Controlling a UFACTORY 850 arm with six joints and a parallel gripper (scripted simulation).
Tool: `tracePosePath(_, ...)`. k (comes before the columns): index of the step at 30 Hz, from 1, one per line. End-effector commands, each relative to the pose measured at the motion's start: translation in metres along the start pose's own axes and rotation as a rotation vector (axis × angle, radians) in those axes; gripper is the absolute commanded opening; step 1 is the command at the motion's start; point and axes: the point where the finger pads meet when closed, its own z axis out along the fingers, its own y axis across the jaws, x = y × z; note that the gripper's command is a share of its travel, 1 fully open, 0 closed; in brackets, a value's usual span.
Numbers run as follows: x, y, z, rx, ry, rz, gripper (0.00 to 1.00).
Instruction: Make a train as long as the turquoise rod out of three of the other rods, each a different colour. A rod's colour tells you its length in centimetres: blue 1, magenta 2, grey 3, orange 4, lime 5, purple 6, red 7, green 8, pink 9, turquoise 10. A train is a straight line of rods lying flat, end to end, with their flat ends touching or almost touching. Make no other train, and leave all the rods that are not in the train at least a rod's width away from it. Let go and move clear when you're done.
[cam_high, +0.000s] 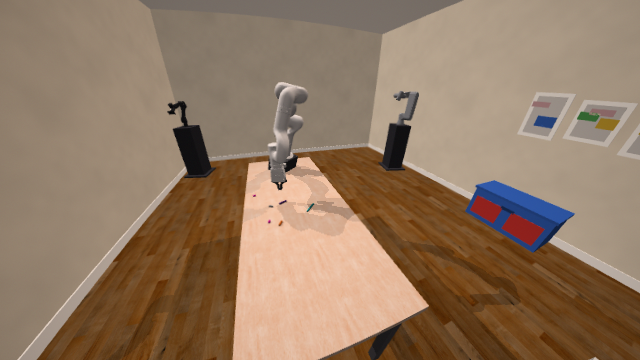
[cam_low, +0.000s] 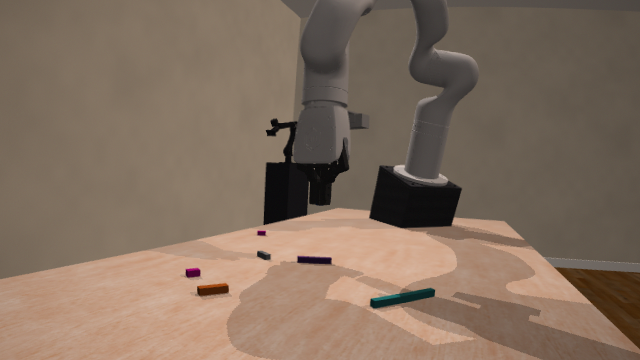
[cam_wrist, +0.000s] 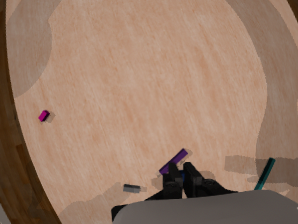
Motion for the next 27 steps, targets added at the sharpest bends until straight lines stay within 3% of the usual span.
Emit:
tracePosePath(1,-0.034,0.024,0.003,0.003,0.024,-0.163,0.04)
tracePosePath(10,-0.080,0.063,0.003,0.025,0.032,-0.428,0.04)
tracePosePath(27,-0.082,0.064,0.004,0.026,0.032,-0.439,0.04)
